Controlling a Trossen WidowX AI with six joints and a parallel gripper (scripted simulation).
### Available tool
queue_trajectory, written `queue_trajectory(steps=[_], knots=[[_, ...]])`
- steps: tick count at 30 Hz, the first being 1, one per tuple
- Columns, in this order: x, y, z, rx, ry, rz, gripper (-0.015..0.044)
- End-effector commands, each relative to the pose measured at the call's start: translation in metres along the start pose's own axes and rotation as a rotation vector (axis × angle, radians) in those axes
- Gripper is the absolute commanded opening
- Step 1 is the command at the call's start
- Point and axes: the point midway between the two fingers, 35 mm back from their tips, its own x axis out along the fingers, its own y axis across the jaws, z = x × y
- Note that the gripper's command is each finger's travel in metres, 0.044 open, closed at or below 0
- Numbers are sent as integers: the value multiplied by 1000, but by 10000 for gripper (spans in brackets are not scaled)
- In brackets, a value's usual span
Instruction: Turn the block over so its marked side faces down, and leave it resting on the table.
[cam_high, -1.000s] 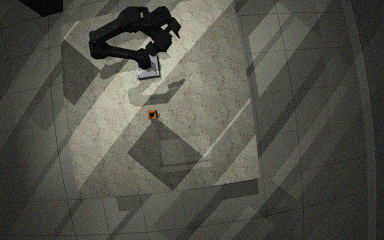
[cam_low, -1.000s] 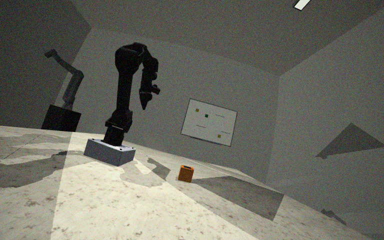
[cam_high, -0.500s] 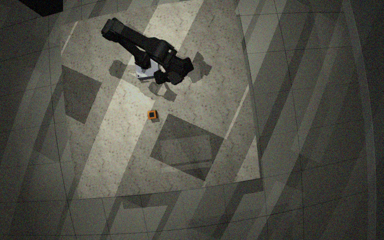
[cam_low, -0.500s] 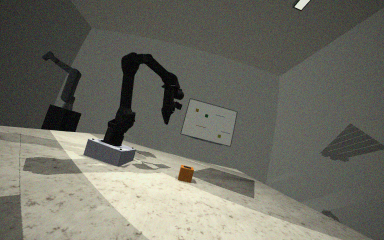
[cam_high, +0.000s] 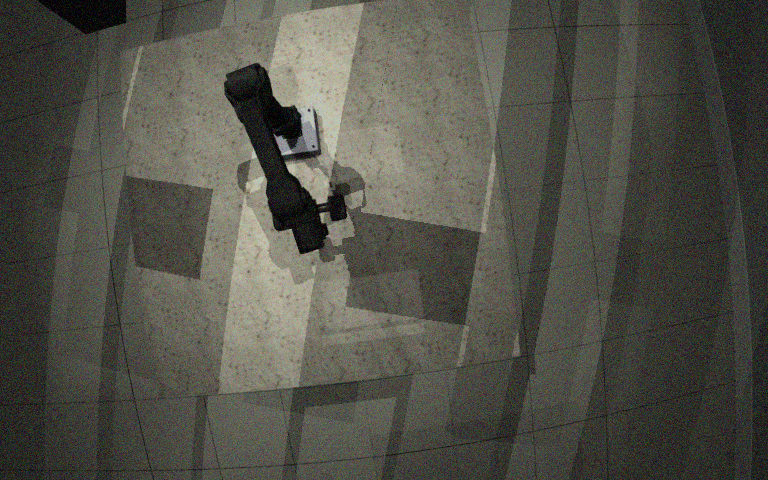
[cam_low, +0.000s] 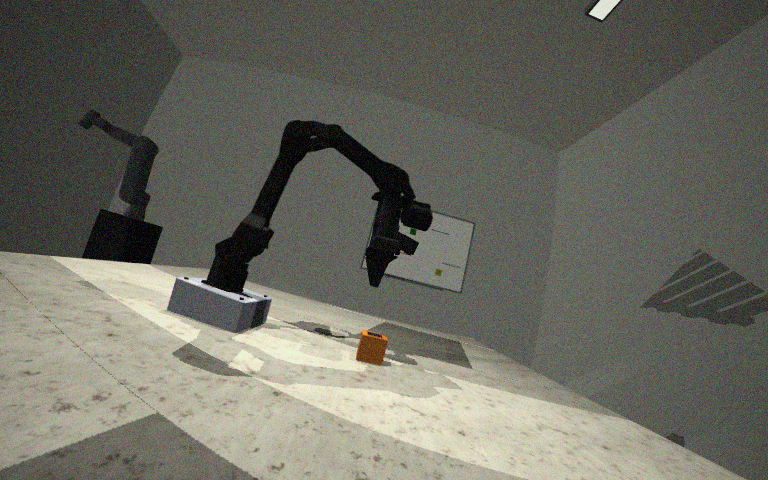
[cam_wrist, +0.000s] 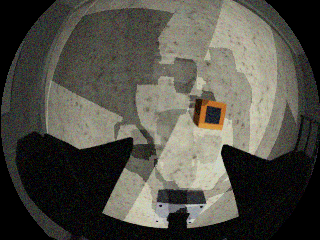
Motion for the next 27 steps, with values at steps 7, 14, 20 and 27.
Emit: queue_trajectory(steps=[7, 14, 20, 27], knots=[[27, -69, 20, 39, 46, 0, 440], [62, -69, 18, 39, 47, 0, 440], [72, -68, 18, 39, 47, 0, 440], [79, -68, 18, 39, 47, 0, 440]])
